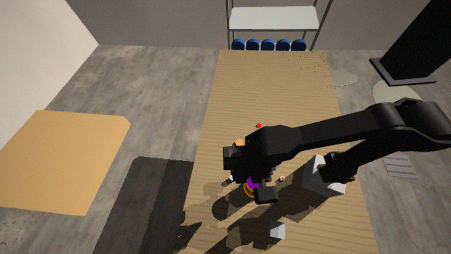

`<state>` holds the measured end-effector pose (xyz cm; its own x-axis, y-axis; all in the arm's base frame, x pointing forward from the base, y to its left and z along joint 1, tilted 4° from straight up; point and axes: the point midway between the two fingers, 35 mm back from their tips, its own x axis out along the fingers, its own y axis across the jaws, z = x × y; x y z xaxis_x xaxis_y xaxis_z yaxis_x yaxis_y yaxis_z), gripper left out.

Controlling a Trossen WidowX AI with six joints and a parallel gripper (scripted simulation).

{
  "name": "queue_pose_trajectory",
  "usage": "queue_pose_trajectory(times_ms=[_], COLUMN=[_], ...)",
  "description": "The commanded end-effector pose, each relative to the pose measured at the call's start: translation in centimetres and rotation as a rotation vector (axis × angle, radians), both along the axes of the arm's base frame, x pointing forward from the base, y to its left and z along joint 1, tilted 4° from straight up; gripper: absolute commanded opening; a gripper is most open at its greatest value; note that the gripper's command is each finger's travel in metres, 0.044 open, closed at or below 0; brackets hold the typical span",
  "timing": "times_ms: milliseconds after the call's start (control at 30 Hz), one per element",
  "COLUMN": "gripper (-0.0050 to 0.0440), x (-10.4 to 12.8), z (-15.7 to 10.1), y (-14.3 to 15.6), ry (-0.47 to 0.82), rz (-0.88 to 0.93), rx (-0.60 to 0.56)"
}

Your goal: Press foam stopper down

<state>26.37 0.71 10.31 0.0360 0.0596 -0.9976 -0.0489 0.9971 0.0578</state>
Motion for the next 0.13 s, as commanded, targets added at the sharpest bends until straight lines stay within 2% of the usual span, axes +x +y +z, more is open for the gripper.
queue_pose_trajectory(times_ms=[0, 100], gripper=[0.0000, 0.0000], x=[0.33, 0.33], z=[0.64, 0.64], y=[0.00, 0.00], ry=[-0.028, -0.028], rz=[0.000, 0.000], rx=[0.000, 0.000])
